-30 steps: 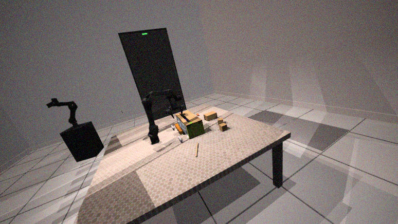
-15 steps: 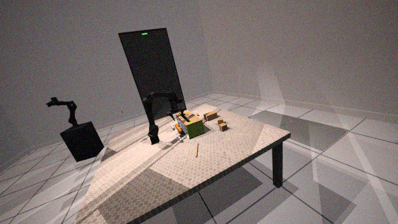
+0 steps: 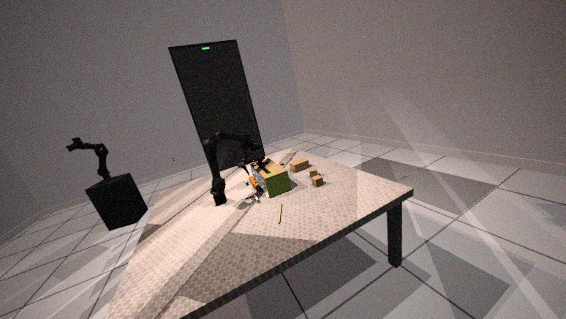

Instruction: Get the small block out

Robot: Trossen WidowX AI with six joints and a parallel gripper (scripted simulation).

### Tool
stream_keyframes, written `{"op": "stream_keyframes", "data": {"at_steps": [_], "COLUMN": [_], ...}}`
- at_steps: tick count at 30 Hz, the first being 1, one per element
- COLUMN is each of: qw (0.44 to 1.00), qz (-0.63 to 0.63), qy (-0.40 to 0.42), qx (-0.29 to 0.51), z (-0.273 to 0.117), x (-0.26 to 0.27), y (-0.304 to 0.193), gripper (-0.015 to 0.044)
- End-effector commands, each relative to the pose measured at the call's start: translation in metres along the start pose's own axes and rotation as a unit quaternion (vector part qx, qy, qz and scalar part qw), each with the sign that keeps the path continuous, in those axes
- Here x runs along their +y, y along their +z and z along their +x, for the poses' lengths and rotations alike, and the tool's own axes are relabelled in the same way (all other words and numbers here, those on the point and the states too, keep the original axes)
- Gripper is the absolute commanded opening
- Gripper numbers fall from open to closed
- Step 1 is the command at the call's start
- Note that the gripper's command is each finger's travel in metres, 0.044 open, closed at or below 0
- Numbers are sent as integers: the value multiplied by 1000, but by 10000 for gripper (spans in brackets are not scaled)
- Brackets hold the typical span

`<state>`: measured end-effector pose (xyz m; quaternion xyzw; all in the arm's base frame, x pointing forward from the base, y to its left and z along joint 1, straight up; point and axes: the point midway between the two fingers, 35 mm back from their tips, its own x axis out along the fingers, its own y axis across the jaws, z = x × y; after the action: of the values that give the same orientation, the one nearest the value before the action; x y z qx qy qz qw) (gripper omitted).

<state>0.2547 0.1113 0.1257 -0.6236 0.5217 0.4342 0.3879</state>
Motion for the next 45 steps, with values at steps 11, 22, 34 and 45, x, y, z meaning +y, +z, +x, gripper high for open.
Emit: {"op": "stream_keyframes", "data": {"at_steps": [11,22,34,45], "qw": [1000,1000,1000,1000], "qz": [0,0,0,0], "qy": [0,0,0,0], "qx": [1,2,4,5], "z": [7,15,24,32], "x": [0,0,0,0], "y": [-20,-43,-69,-92], "gripper": [400,400,400,400]}}
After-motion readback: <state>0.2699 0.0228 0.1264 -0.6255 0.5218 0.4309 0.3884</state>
